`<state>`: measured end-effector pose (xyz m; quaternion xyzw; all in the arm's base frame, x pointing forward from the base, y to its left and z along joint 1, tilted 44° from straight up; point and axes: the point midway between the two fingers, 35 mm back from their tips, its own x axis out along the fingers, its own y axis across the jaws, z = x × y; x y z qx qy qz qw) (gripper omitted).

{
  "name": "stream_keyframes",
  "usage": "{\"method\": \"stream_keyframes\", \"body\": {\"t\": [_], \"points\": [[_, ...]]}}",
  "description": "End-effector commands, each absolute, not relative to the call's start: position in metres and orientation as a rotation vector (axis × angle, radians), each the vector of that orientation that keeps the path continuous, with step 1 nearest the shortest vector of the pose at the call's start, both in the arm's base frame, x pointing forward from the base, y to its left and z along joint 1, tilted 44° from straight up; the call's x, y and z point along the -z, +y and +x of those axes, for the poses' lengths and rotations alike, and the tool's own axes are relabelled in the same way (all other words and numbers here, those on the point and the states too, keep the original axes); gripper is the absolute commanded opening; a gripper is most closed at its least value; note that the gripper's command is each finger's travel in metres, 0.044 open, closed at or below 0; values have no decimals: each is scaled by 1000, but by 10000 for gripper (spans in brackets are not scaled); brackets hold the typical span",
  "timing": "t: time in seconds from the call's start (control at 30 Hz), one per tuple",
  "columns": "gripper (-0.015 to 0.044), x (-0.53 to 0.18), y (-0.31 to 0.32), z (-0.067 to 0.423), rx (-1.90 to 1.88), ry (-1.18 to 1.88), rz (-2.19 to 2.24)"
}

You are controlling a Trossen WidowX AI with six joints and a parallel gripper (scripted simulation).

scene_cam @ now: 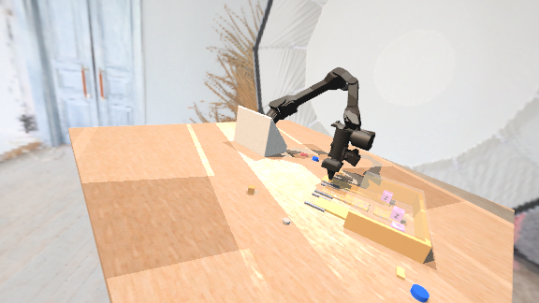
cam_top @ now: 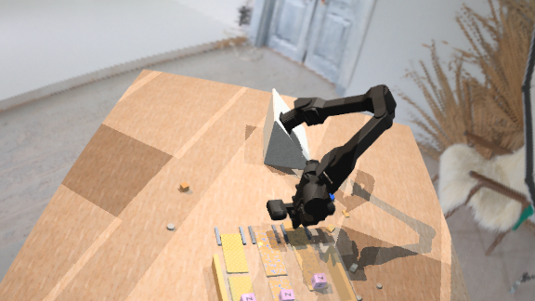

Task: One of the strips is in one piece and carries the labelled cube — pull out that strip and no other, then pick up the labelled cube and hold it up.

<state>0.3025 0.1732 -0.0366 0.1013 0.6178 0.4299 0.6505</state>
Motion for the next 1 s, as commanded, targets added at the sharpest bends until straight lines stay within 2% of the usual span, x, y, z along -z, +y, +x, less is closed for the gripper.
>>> {"method": "stream_keyframes", "body": {"t": [0.0, 0.97], "points": [[0, 41, 172, 289, -981, 1423, 224], [0, 50, 155, 250, -980, 1426, 224]]}}
